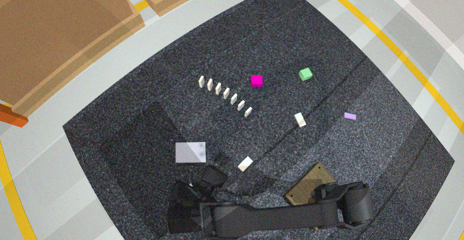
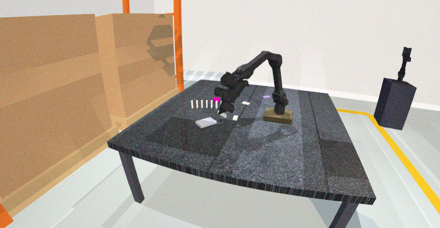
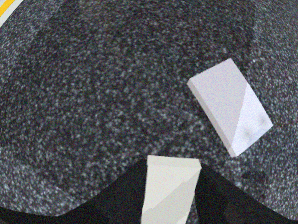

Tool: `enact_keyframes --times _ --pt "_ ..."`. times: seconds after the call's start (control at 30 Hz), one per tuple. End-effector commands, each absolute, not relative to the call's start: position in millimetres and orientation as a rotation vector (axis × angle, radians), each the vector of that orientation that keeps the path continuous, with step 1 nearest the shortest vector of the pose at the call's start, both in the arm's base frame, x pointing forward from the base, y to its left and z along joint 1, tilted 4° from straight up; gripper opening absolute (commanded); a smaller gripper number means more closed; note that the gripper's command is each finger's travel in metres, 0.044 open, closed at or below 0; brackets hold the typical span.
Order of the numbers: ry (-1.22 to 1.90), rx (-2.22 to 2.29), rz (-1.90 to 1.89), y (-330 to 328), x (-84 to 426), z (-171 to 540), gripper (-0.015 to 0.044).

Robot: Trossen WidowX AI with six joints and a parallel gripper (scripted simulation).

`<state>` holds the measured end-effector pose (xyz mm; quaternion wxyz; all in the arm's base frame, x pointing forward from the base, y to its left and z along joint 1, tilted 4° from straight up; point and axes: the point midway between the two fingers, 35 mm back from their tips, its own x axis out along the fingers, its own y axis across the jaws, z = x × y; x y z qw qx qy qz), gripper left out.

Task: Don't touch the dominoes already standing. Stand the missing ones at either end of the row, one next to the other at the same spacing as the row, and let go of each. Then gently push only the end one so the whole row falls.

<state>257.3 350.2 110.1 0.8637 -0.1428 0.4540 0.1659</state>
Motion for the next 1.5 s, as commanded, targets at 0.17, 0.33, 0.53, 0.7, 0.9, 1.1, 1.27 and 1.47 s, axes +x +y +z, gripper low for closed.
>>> enact_keyframes --times 0.17,0.33,0.53,0.7,0.9,1.1,1.27,1.47 --pt "0.786 -0.299 0.375 359.3 256.3 107.7 0.0107" --pt "0.705 -0.294 0.386 361.5 253.6 107.4 0.0107" --pt "0.612 -0.287 0.39 361.4 249.7 107.4 0.0107" --pt "0.538 -0.281 0.386 358.9 245.9 107.5 0.0107" --pt "0.454 -0.28 0.385 354.7 240.3 108.3 0.0107" --pt "0.381 -0.275 0.381 349.2 234.4 109.8 0.0107" --pt "0.315 -0.25 0.359 341.6 228.6 112.6 0.0107" --pt "0.24 -0.212 0.327 329.2 220.4 116.5 0.0107"
